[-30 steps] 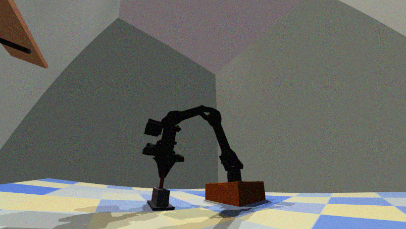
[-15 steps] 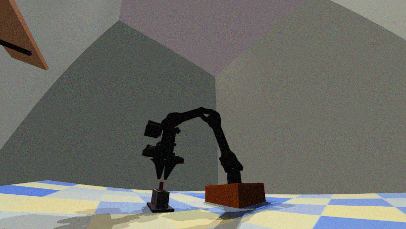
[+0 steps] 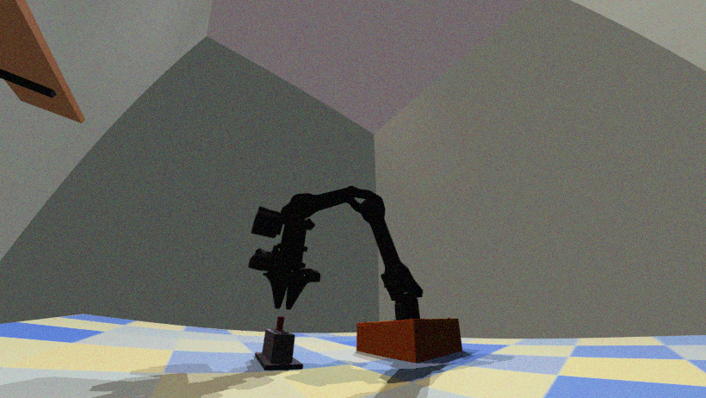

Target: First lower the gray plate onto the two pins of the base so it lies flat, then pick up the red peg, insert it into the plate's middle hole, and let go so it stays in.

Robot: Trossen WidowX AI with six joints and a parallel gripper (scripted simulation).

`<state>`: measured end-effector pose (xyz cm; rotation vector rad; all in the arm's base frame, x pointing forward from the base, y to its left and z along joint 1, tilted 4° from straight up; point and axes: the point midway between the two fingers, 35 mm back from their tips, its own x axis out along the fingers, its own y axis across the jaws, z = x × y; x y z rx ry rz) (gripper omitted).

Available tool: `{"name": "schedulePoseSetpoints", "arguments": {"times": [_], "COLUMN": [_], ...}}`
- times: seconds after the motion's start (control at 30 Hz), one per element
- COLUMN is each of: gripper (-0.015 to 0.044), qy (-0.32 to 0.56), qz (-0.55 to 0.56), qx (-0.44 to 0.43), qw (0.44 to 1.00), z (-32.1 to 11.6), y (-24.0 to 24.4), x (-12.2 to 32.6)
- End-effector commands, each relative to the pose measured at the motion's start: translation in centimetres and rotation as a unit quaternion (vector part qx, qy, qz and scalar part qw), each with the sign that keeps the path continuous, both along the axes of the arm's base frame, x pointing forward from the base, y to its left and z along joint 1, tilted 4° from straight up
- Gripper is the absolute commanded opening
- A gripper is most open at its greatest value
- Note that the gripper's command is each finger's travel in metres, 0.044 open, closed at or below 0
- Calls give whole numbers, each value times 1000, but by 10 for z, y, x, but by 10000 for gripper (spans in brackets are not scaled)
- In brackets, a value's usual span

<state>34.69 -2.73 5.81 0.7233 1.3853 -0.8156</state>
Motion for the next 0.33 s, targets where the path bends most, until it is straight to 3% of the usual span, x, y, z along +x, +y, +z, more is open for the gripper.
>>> {"name": "schedulePoseSetpoints", "arguments": {"times": [0.0, 0.3], "gripper": [150, 150], "qy": [0, 0], "qz": [-1, -1], "qx": [-2, -2], "qw": [1000, 1000], "z": [4, 10], "y": [0, 3], "x": [0, -1]}}
